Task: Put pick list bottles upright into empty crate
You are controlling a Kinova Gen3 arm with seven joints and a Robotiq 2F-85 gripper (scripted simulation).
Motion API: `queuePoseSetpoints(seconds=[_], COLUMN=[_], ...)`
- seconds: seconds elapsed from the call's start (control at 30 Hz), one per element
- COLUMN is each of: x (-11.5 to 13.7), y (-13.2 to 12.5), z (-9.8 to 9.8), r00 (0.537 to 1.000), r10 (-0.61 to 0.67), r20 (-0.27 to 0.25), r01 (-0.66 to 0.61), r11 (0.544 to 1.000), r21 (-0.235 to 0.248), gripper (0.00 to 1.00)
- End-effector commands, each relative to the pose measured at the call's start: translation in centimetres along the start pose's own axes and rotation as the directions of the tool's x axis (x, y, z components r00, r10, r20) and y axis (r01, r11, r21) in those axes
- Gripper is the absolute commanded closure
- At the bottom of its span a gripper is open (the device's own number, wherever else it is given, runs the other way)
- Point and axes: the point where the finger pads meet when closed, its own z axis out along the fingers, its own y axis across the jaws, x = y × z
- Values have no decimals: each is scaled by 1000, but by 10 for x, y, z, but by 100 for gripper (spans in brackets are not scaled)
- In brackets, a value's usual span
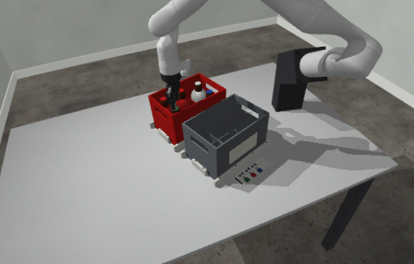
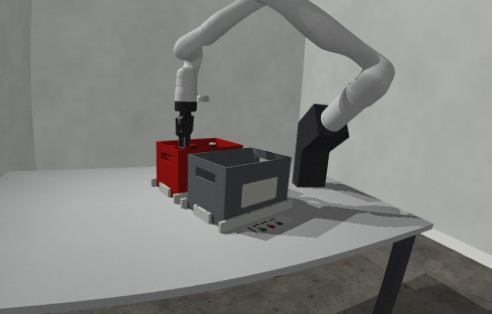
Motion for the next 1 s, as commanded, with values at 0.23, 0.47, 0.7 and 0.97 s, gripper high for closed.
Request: queuePoseSetpoints(seconds=[0.23, 0.47, 0.7, 0.97], x=[-1, -1, -1, -1], y=[0, 0, 0, 0], z=[9, 18, 25, 35], r00=[1000, 1000, 1000, 1000], r10=[0, 0, 0, 0], r20=[2, 2, 2, 2], r01=[0, 0, 0, 0], r11=[1000, 1000, 1000, 1000], r21=[0, 0, 0, 0], gripper=[33, 33, 33, 33])
